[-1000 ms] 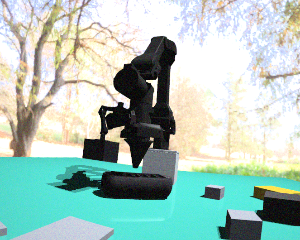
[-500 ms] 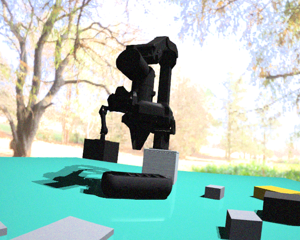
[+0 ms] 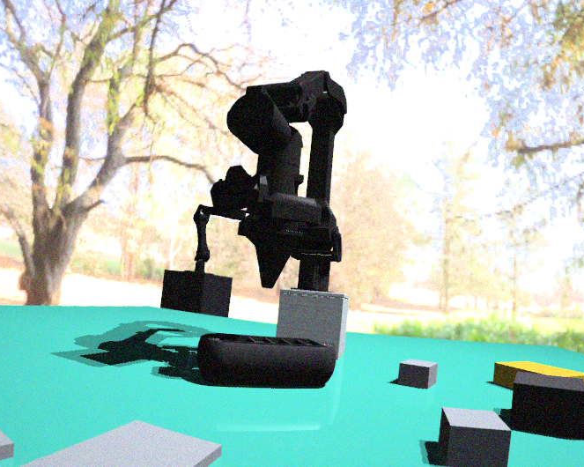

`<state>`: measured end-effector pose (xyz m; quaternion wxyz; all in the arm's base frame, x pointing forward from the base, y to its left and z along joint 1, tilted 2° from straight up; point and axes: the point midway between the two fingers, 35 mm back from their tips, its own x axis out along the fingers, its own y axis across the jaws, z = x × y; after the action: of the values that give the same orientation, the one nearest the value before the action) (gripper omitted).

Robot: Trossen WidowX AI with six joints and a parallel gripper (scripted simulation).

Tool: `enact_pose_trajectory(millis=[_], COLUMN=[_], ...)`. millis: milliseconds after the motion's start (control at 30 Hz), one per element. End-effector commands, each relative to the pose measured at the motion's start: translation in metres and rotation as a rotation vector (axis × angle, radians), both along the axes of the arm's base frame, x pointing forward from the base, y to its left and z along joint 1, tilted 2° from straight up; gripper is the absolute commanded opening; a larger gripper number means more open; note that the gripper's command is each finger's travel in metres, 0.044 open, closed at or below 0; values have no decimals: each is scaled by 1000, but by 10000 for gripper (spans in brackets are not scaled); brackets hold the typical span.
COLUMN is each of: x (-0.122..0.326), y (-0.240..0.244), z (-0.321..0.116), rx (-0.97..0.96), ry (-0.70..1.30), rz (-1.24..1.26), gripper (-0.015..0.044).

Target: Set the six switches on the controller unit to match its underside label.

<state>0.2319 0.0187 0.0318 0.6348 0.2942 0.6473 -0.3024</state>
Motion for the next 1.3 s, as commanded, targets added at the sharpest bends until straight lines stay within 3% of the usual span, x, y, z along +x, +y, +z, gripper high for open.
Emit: enact_pose_trajectory(millis=[0,233,800,867,1100,1267], x=[0,0,0,0,-1,-2], y=[0,0,0,0,0,0], z=[1,1,0,0,78,81], rx=[-1,-1,0,0,1,1], ry=[-2,-2,-1,-1,-1,-1], rz=[-1,-1,0,0,0,0], gripper=[0,0,440,440,256,125])
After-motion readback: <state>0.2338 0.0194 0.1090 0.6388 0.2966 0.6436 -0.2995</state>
